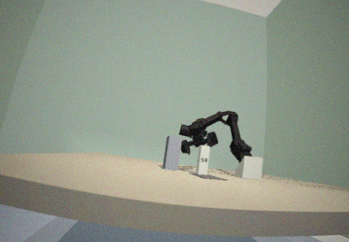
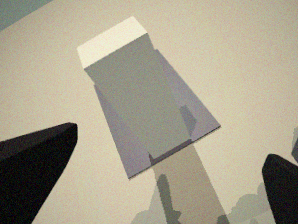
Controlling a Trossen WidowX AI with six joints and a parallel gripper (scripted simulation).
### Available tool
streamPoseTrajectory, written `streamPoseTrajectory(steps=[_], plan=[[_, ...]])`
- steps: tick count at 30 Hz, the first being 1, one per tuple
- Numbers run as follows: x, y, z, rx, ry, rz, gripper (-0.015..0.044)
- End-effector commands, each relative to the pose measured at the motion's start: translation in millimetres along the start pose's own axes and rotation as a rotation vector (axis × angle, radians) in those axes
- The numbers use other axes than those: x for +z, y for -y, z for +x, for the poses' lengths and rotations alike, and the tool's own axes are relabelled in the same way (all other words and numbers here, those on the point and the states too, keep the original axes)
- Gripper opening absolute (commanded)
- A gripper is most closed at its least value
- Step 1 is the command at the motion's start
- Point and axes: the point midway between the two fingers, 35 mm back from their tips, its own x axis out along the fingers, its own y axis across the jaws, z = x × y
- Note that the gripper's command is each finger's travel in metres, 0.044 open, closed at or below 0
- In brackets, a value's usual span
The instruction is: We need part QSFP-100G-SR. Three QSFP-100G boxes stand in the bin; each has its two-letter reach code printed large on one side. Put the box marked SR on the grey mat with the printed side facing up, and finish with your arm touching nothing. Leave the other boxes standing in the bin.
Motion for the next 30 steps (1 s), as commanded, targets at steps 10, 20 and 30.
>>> streamPoseTrajectory(steps=[10, 20, 30], plan=[[10, -2, -15, -0.007, 0.001, 0.001, 0.0440], [23, -7, -23, -0.006, 0.001, 0.001, 0.0440], [35, -13, -32, -0.005, 0.001, 0.002, 0.0440]])
